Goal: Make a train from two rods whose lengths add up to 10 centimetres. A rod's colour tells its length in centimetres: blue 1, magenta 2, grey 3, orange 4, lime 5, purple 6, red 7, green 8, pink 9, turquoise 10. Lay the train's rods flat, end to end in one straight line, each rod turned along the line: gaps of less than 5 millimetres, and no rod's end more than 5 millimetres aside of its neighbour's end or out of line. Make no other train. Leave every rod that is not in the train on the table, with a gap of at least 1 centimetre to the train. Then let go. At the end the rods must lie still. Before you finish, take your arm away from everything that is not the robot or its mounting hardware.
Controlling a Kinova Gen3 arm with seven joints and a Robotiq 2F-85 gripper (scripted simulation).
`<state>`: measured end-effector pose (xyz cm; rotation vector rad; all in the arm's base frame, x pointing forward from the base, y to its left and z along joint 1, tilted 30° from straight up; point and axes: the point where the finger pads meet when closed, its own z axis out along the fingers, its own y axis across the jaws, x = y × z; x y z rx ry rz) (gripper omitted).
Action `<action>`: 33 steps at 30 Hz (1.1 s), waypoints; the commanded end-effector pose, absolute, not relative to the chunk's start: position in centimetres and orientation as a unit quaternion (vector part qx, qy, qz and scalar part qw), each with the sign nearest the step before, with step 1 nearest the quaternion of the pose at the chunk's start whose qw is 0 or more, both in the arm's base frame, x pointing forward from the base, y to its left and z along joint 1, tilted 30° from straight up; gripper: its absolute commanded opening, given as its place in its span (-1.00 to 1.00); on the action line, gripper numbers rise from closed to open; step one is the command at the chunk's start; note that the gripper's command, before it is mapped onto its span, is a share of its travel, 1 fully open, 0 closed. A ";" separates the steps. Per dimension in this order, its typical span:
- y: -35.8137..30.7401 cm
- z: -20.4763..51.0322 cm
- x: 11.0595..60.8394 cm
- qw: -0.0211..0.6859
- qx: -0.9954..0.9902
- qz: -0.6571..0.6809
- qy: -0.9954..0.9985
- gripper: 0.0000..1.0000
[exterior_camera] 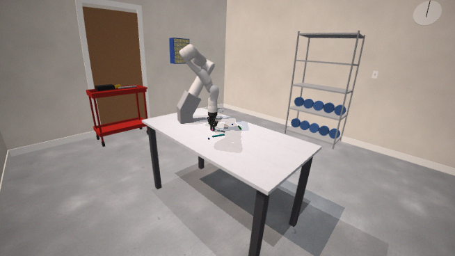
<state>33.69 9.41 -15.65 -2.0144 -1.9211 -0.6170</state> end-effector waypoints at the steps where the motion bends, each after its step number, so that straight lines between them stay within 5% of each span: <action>1: 9.4 -15.6 33.7 0.144 -0.699 -0.214 -0.667 -0.52; 8: 9.4 -15.6 33.7 0.144 -0.699 -0.214 -0.667 -0.52; 9: 9.4 -15.6 33.7 0.144 -0.699 -0.214 -0.667 -0.91; 33: 9.4 -15.6 33.7 0.144 -0.699 -0.214 -0.667 -0.91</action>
